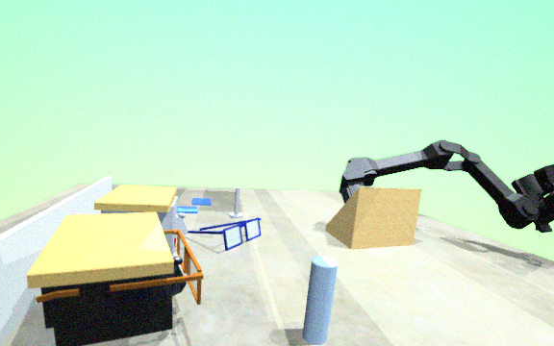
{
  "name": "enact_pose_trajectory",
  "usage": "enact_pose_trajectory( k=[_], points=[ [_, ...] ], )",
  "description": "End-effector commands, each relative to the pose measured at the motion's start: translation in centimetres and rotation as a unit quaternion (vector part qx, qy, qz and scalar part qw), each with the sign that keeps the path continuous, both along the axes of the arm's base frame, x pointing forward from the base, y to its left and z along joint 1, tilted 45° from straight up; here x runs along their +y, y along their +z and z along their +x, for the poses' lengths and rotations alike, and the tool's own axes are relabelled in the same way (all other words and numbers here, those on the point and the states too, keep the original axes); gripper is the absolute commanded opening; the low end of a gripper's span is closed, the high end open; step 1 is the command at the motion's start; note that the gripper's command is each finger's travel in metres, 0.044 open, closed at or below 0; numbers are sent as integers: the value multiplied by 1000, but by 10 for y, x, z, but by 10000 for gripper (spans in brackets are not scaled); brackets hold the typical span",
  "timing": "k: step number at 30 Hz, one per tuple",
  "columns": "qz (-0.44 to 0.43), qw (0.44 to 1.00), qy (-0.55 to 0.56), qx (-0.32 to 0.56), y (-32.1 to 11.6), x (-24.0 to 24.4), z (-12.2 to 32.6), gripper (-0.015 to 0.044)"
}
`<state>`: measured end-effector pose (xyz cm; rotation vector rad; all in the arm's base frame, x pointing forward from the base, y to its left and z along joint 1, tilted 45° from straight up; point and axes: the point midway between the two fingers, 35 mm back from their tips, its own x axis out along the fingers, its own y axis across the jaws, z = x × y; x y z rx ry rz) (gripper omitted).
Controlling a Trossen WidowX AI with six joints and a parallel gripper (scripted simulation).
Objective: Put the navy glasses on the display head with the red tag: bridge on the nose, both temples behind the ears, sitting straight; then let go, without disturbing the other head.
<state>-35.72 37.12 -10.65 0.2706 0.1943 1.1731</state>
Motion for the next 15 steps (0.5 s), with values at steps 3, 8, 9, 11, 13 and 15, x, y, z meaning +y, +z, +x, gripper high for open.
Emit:
enact_pose_trajectory(
  k=[3,8,9,11,13,15],
  points=[
    [0,1000,0,0,0,0,0,440],
    [0,1000,0,0,0,0,0,440],
    [0,1000,0,0,0,2,2,414],
    [-5,1000,-1,1,-3,17,16,361],
    [-23,999,-23,-24,-1,44,41,309],
    [-47,996,-49,-54,3,68,68,256]
  ],
)
